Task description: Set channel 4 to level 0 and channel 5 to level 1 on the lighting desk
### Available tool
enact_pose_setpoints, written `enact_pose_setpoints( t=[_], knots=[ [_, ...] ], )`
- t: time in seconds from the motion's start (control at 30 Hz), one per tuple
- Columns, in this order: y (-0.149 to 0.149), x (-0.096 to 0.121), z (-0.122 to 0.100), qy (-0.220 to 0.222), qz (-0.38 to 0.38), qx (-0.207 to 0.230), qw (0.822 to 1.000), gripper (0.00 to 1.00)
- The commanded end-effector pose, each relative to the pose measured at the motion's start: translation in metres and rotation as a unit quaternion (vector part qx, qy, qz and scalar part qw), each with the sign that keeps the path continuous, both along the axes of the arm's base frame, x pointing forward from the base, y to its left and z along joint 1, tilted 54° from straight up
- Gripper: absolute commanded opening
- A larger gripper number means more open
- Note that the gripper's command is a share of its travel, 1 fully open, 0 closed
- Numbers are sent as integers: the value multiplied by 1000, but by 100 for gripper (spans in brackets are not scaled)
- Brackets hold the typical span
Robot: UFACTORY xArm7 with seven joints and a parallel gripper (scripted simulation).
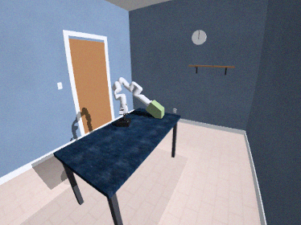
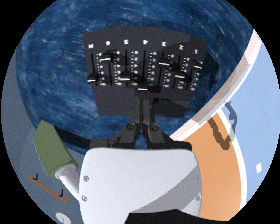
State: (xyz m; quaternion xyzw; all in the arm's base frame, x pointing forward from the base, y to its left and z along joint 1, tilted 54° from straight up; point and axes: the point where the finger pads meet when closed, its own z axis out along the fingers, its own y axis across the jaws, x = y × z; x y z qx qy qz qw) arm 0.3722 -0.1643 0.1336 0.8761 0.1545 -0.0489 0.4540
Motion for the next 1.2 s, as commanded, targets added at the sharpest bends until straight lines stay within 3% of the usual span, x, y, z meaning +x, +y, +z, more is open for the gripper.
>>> enact_pose_setpoints(
  t=[0.0,1.17],
  knots=[
    [1,1,1,-1,2,0,1000,0],
    [-8,2,-6,-1,2,0,1000,0]
  ],
)
